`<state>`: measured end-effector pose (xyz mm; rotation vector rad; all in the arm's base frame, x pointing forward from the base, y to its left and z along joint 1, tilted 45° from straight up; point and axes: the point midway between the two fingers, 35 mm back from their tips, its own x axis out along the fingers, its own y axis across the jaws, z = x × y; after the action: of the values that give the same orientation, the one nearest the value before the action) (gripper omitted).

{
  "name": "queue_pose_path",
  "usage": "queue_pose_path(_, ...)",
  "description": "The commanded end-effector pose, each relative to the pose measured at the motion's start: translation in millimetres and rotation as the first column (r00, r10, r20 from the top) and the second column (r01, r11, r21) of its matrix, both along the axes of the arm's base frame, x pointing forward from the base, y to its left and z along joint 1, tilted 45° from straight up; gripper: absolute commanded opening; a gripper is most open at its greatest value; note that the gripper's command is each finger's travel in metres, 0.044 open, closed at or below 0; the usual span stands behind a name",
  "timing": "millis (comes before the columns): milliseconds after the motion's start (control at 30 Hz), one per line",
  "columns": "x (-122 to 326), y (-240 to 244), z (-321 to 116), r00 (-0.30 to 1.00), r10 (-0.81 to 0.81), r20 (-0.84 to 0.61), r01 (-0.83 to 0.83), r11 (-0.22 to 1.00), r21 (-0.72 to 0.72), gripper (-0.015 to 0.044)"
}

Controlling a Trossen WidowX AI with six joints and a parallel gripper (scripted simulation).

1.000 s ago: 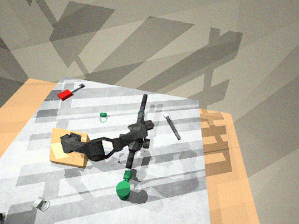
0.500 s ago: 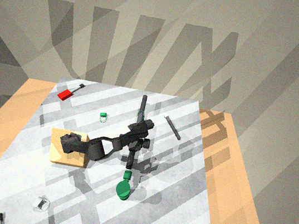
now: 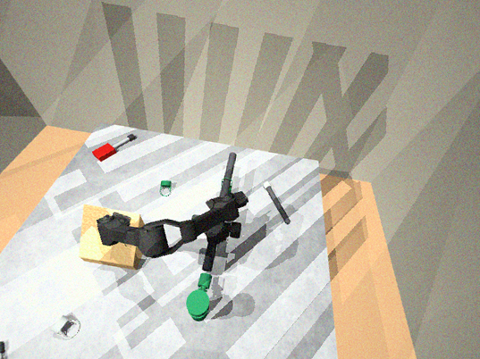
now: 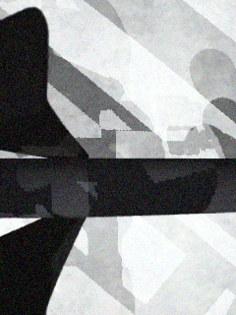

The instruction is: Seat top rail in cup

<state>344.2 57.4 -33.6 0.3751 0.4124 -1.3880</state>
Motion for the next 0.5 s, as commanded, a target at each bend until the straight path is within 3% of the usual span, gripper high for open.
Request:
queue_pose_path(0,4.4,2.2,6.1,1.000,0.007,0.007,-0.007,1.000,-0.001,0.0000)
queue_pose_path(467,6.6,-3.2,12.2,1.000,0.005,0.003,-0.005,1.000,-0.001,0.0000)
